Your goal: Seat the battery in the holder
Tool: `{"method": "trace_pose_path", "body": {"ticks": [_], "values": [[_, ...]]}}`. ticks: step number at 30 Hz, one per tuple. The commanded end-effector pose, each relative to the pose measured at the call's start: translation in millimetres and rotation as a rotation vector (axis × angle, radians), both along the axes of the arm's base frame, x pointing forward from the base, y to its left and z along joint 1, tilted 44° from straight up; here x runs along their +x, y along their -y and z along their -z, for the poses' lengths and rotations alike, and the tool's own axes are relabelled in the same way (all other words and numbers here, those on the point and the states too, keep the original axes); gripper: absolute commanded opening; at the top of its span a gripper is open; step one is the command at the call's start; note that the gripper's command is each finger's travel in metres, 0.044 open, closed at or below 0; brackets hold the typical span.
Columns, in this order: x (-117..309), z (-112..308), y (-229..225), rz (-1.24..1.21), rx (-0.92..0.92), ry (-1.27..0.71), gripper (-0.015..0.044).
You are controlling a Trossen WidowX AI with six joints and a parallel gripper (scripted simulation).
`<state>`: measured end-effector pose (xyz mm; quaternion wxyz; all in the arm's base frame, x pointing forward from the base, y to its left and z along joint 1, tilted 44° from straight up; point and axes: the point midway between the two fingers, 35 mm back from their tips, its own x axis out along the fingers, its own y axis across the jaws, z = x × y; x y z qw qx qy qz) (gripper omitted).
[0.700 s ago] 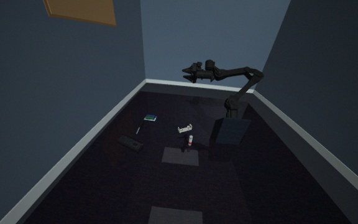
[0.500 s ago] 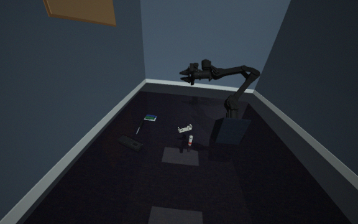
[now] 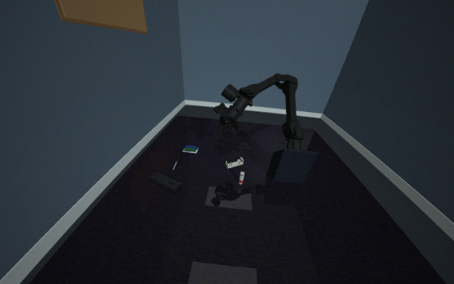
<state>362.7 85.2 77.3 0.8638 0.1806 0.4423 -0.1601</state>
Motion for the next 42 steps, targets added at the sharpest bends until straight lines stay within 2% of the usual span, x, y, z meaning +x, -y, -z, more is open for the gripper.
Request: {"method": "trace_pose_path", "body": {"ticks": [1, 7, 13, 20, 28, 42], "values": [[-18, 49, -17, 0.104, -0.075, -0.172, 0.0000], [-54, 112, -31, 0.252, -0.282, -0.345, 0.0000], [-89, 153, -33, 0.347, -0.528, -0.390, 0.0000], [-90, 156, -32, 0.349, -0.536, -0.390, 0.0000], [-82, 212, 20, 0.350, -0.539, -0.389, 0.0000], [-92, 205, 31, 0.350, -0.540, -0.389, 0.0000]]}}
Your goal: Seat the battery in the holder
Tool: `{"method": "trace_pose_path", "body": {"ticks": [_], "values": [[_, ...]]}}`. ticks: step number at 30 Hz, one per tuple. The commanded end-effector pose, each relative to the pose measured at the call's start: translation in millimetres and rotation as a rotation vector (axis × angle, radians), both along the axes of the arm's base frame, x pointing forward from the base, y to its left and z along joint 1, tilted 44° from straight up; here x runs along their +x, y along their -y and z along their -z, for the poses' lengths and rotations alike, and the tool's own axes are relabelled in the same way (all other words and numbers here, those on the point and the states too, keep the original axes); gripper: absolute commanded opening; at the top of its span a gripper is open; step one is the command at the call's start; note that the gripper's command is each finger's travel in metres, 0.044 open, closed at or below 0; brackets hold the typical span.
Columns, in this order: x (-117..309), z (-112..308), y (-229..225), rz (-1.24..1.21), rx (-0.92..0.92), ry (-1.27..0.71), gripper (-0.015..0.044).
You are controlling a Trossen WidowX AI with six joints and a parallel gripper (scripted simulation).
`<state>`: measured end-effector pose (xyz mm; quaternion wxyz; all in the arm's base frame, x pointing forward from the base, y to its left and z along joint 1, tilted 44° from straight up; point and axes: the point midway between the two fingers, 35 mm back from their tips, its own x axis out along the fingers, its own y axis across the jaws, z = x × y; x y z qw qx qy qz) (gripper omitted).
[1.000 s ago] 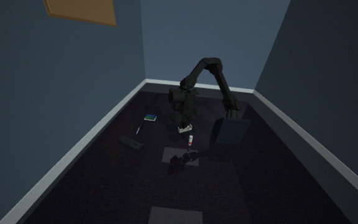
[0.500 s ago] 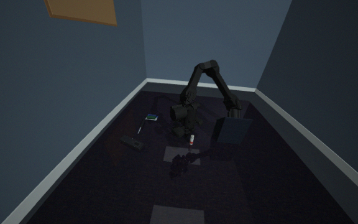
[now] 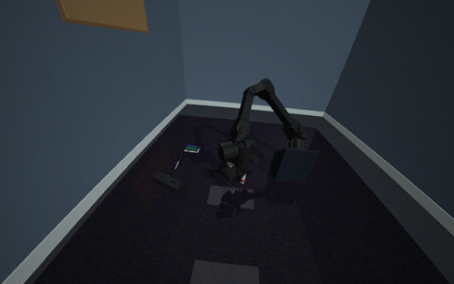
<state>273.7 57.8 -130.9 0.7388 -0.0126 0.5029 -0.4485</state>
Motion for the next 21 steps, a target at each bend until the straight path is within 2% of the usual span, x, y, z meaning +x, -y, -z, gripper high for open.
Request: {"method": "trace_pose_path", "body": {"ticks": [1, 21], "values": [[-4, -4, 5, -0.004, -0.002, 0.000, 0.0000], [-25, -19, 24, -0.004, -0.003, -0.002, 0.0000]]}}
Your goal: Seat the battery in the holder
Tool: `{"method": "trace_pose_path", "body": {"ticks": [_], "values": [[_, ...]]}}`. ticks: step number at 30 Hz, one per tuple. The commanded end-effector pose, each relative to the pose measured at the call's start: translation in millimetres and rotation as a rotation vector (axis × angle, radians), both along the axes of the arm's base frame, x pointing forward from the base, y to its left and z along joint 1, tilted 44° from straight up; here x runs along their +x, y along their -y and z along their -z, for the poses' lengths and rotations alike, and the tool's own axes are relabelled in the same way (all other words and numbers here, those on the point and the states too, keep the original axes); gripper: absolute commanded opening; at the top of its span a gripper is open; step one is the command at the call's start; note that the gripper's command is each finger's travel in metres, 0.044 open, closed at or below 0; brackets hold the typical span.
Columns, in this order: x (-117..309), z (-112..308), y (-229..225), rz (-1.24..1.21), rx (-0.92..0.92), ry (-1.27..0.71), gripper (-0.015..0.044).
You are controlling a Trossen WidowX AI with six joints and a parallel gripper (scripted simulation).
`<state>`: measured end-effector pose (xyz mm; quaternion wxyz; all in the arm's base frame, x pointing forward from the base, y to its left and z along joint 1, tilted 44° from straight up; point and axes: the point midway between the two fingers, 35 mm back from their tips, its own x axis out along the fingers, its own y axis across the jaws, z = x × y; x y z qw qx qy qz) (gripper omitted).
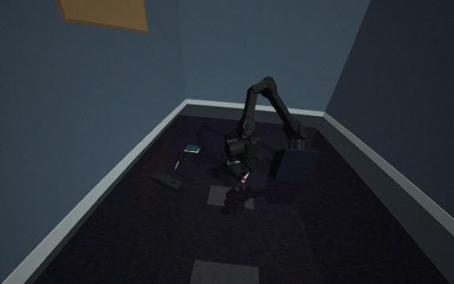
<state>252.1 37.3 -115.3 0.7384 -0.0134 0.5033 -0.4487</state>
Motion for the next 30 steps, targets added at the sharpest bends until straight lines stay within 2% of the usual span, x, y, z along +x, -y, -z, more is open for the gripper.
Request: {"method": "trace_pose_path", "body": {"ticks": [1, 14, 17, 24, 30], "values": [[-4, -4, 5, -0.004, -0.002, 0.000, 0.0000], [-15, -10, 14, -0.004, -0.003, -0.001, 0.0000], [-15, -17, 4, 0.000, 0.000, -0.003, 0.0000], [-21, -64, -38, -0.004, 0.001, -0.002, 0.0000], [-22, -69, -41, -0.004, 0.000, -0.001, 0.0000]]}}
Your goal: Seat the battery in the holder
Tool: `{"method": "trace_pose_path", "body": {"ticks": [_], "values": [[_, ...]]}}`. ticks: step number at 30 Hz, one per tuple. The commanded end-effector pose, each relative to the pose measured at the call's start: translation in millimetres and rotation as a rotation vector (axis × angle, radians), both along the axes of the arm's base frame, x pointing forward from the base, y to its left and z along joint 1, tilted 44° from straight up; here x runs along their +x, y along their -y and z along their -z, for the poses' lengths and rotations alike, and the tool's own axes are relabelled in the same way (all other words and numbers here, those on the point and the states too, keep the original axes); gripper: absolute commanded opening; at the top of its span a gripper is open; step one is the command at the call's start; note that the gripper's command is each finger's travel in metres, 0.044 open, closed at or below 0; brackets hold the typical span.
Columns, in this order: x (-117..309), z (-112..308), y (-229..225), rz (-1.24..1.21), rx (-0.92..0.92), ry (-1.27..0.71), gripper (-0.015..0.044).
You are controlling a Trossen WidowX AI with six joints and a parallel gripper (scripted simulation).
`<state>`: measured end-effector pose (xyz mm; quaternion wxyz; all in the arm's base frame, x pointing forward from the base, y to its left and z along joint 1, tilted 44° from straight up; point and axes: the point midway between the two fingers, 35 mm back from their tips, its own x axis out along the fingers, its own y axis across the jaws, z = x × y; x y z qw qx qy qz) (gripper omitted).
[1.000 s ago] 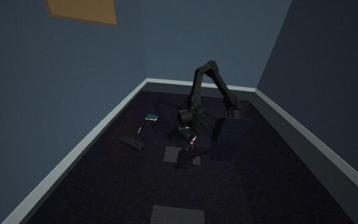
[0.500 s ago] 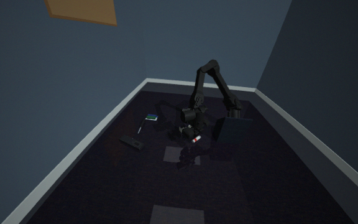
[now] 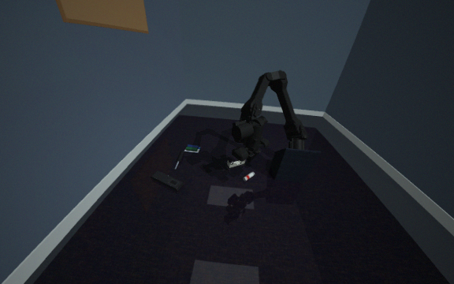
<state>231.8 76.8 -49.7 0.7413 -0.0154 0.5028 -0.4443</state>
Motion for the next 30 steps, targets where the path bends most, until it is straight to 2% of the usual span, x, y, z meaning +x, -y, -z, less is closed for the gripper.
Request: {"method": "trace_pose_path", "body": {"ticks": [1, 7, 10, 16, 26, 30], "values": [[-2, -3, -2, 0.007, -0.001, -0.003, 0.0000], [-1, -1, 1, 0.004, -0.004, -0.006, 0.0000], [-2, 3, 5, -0.090, -0.016, -0.093, 0.0079], [-3, 17, 25, -0.475, -0.064, -0.447, 0.0228], [-9, 37, 58, -1.102, -0.149, -1.028, 0.0228], [-10, 38, 60, -1.144, -0.154, -1.067, 0.0228]]}}
